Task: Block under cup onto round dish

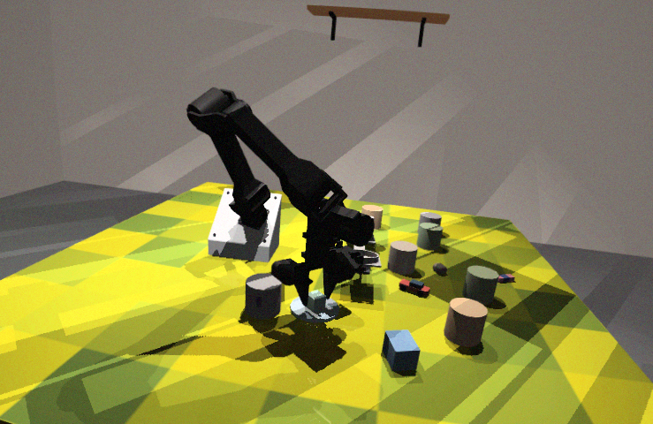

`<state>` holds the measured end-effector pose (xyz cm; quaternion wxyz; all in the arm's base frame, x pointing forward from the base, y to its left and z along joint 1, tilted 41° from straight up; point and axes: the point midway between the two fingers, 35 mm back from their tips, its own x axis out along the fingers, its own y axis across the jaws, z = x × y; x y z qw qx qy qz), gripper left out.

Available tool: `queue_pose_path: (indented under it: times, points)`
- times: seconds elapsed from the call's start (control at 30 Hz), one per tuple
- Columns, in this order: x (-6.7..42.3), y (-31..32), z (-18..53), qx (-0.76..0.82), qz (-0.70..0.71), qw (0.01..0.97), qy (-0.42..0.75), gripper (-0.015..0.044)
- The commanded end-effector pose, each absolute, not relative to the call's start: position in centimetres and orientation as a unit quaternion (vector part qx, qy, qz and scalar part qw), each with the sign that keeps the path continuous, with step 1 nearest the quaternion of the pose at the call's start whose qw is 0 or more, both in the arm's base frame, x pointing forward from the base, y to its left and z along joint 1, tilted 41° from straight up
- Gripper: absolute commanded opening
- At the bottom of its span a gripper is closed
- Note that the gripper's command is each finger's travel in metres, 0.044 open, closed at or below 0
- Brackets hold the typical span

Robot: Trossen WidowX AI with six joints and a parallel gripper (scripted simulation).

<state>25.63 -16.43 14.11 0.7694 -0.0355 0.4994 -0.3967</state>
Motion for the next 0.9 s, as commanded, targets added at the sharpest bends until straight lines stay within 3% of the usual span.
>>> queue_pose_path:
  times: [0.0, 0.1, 0.87]
  points:
    - [25.6, -16.4, 14.2, -0.036, -0.398, 0.769, 0.499, 0.0368]
    - [25.7, -16.3, 14.2, -0.043, -0.39, 0.771, 0.502, 0.044]
    - [23.6, -10.2, 20.7, -0.04, -0.388, 0.767, 0.509, 0.044]
